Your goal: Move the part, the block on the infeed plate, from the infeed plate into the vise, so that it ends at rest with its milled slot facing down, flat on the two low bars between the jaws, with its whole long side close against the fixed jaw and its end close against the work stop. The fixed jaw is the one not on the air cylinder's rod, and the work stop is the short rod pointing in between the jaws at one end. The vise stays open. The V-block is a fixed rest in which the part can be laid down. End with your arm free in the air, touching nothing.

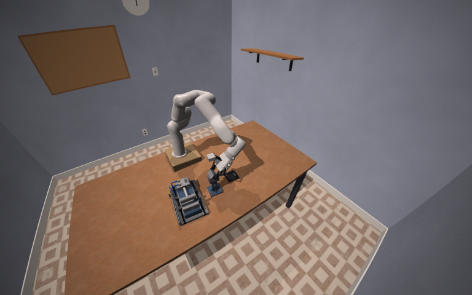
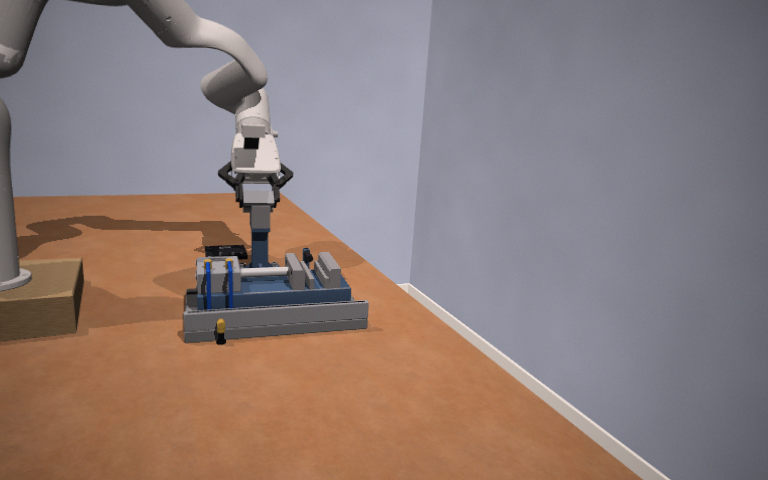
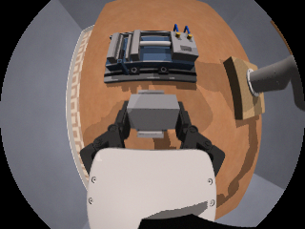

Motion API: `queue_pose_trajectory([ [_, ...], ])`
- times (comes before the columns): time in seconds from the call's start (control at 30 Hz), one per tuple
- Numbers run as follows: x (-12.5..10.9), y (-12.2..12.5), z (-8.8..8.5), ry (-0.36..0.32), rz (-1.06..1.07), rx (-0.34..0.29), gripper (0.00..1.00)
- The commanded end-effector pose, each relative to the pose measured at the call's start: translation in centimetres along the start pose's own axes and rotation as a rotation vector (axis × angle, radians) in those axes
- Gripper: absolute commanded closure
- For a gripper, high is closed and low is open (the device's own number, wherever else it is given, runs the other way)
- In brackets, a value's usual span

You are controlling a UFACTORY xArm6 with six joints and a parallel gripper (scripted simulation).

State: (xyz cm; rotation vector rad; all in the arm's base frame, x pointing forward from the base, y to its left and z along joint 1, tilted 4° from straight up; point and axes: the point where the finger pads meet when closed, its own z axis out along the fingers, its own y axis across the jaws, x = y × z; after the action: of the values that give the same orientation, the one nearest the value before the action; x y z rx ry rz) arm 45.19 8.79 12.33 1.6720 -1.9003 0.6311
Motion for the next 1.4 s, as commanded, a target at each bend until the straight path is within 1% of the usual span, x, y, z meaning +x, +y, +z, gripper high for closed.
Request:
queue_pose_trajectory([
  [0.0,0.2,-0.1,-0.3,-0.002,0.002,0.003,1.00],
  [1.37,1.5,-0.1,-1.6,-0.002,0.002,0.003,1.00],
])
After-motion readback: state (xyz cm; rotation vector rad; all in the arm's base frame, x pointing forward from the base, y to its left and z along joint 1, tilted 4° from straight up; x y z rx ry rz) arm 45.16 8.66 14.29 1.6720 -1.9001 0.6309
